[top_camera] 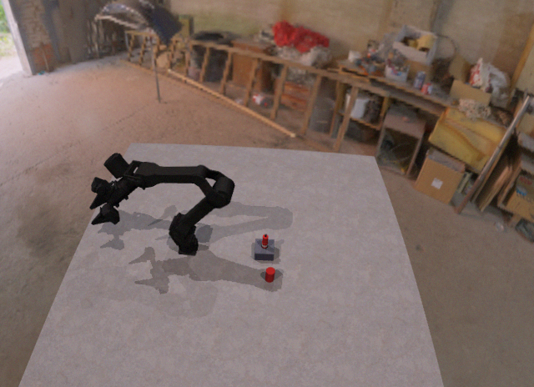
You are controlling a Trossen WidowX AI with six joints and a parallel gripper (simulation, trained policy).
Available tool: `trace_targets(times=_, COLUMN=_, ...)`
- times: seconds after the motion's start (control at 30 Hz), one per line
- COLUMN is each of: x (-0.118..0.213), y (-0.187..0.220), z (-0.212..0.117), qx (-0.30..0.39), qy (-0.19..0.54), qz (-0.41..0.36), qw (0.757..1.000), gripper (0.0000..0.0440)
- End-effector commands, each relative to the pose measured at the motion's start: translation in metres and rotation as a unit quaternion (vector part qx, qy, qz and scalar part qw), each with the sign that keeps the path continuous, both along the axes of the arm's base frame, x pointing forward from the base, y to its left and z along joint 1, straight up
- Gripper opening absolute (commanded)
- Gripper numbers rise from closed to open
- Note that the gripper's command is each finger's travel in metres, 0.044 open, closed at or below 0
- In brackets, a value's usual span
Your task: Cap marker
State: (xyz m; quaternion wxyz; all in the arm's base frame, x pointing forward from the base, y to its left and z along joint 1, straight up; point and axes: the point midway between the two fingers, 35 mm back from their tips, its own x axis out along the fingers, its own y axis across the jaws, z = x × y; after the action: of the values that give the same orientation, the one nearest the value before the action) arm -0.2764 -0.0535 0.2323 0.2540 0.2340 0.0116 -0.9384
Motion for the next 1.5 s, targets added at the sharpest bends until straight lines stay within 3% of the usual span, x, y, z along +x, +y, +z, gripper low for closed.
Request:
trace_targets(times=0.0, x=0.001, y=0.002, z=-0.001, qx=0.001, qy=-0.003, qz=-0.004, qw=1.000, gripper=0.0374)
trace_targets(times=0.17, x=0.004, y=0.015, z=-0.003, qx=0.010, qy=-0.014, qz=-0.024, qw=1.000, gripper=0.0250)
trace_targets(times=0.23, x=0.005, y=0.020, z=-0.004, qx=0.014, qy=-0.017, qz=-0.032, qw=0.999, gripper=0.0226)
trace_targets(times=1.47, x=0.044, y=0.096, z=-0.005, qx=0.057, qy=-0.086, qz=-0.153, qw=0.983, gripper=0.0315)
